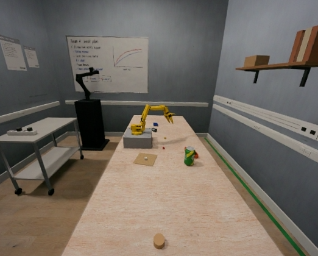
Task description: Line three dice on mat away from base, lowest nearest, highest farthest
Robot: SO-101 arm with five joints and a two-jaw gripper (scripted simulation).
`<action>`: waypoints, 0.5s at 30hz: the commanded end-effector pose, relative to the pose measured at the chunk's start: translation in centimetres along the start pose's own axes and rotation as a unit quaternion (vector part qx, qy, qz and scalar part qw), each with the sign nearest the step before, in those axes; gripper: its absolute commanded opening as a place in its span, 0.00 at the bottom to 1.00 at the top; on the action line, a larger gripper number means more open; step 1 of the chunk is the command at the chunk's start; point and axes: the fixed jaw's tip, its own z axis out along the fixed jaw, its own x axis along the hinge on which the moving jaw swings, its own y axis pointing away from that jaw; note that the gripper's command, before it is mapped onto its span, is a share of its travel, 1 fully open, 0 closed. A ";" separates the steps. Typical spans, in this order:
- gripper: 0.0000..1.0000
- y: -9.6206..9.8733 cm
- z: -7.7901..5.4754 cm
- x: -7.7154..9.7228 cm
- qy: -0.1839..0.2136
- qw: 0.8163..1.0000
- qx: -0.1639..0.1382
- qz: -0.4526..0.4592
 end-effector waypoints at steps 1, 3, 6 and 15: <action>0.25 0.9 -0.2 -0.2 -0.008 1.000 -0.005 -0.022; 0.25 1.1 -0.2 -0.2 -0.009 1.000 -0.006 -0.024; 0.25 1.2 -0.2 -0.2 -0.009 1.000 -0.006 -0.026; 0.25 1.3 0.4 0.2 0.005 1.000 -0.010 -0.026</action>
